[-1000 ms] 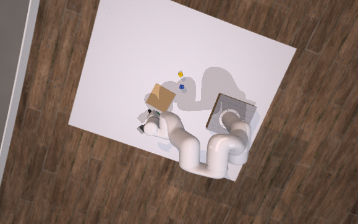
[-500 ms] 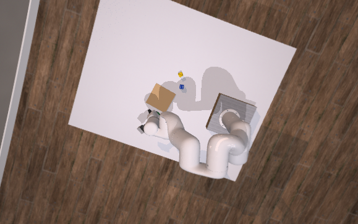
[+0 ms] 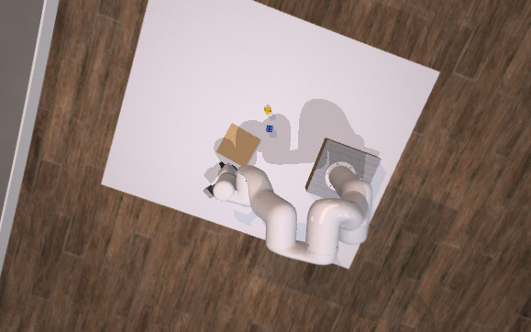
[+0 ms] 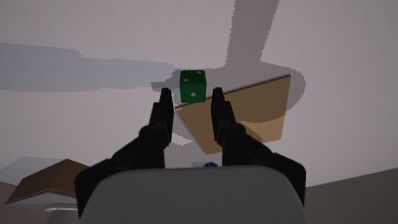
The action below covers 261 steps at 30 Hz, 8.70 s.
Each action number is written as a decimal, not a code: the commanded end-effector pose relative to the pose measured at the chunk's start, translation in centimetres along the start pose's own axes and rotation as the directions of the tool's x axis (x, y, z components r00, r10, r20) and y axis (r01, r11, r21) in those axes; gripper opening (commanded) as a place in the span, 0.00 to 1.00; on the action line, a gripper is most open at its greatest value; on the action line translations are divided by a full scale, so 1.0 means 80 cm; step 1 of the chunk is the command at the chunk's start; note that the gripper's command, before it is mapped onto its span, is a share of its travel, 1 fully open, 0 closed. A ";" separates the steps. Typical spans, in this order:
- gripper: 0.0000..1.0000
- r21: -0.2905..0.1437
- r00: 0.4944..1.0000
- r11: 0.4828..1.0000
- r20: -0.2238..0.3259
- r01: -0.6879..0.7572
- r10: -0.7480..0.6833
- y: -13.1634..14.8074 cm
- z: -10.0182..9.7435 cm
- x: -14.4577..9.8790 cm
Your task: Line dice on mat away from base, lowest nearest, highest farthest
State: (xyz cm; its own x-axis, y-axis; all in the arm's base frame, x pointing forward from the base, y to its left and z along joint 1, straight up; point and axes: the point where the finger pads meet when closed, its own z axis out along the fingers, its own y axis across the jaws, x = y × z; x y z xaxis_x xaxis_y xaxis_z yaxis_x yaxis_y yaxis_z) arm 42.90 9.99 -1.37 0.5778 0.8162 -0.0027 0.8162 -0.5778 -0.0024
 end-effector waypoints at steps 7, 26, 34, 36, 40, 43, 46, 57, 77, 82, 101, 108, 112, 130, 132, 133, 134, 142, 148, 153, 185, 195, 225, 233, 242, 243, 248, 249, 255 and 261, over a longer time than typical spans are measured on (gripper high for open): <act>0.42 -0.002 1.000 1.000 -0.003 0.000 0.000 0.001 -0.001 0.001; 0.42 -0.002 1.000 1.000 -0.003 0.000 0.000 0.001 -0.001 0.001; 0.42 -0.002 1.000 1.000 -0.003 0.000 0.000 0.001 -0.001 0.001; 0.42 -0.002 1.000 1.000 -0.003 0.000 0.000 0.001 -0.001 0.001; 0.42 -0.002 1.000 1.000 -0.003 0.000 0.000 0.001 -0.001 0.001; 0.42 -0.002 1.000 1.000 -0.003 0.000 0.000 0.001 -0.001 0.001; 0.42 -0.002 1.000 1.000 -0.003 0.000 0.000 0.001 -0.001 0.001; 0.42 -0.002 1.000 1.000 -0.003 0.000 0.000 0.001 -0.001 0.001; 0.42 -0.002 1.000 1.000 -0.003 0.000 0.000 0.001 -0.001 0.001; 0.42 -0.002 1.000 1.000 -0.003 0.000 0.000 0.001 -0.001 0.001; 0.42 -0.002 1.000 1.000 -0.003 0.000 0.000 0.001 -0.001 0.001; 0.42 -0.002 1.000 1.000 -0.003 0.000 0.000 0.001 -0.001 0.001; 0.42 -0.002 1.000 1.000 -0.003 0.000 0.000 0.001 -0.001 0.001; 0.42 -0.002 1.000 1.000 -0.003 0.000 0.000 0.001 -0.001 0.001; 0.42 -0.002 1.000 1.000 -0.003 0.000 0.000 0.001 -0.001 0.001; 0.42 -0.002 1.000 1.000 -0.003 0.000 0.000 0.001 -0.001 0.001; 0.42 -0.002 1.000 1.000 -0.003 0.000 0.000 0.001 -0.001 0.001; 0.42 -0.002 1.000 1.000 -0.003 0.000 0.000 0.001 -0.001 0.001; 0.42 -0.002 1.000 1.000 -0.003 0.000 0.000 0.001 -0.001 0.001; 0.42 -0.002 1.000 1.000 -0.003 0.000 0.000 0.001 -0.001 0.001; 0.42 -0.002 1.000 1.000 -0.003 0.000 0.000 0.001 0.035 0.001; 0.42 -0.002 1.000 1.000 -0.003 0.000 0.000 0.001 0.035 0.001; 0.21 -0.002 1.000 1.000 -0.003 0.000 0.000 0.001 0.035 0.001; 0.21 -0.002 1.000 1.000 -0.003 0.000 0.000 0.001 0.035 0.001; 0.21 -0.002 1.000 1.000 -0.003 0.000 0.000 0.001 0.035 0.001; 0.21 -0.002 1.000 1.000 -0.003 0.000 0.000 0.001 0.035 0.001; 0.21 -0.002 1.000 1.000 -0.003 0.000 0.000 0.001 0.035 0.001; 0.21 -0.002 1.000 1.000 -0.003 0.000 0.000 0.001 0.035 0.001; 0.21 -0.002 1.000 1.000 -0.003 0.000 0.000 0.001 0.035 0.001; 0.21 -0.002 1.000 1.000 -0.003 0.000 0.000 0.001 0.017 0.001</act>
State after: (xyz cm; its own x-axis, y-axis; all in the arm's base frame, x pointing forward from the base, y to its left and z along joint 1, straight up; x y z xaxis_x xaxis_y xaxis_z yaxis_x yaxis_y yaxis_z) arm 42.81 9.97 -3.88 0.5778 0.8162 -0.0041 0.8162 -0.5778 -0.0036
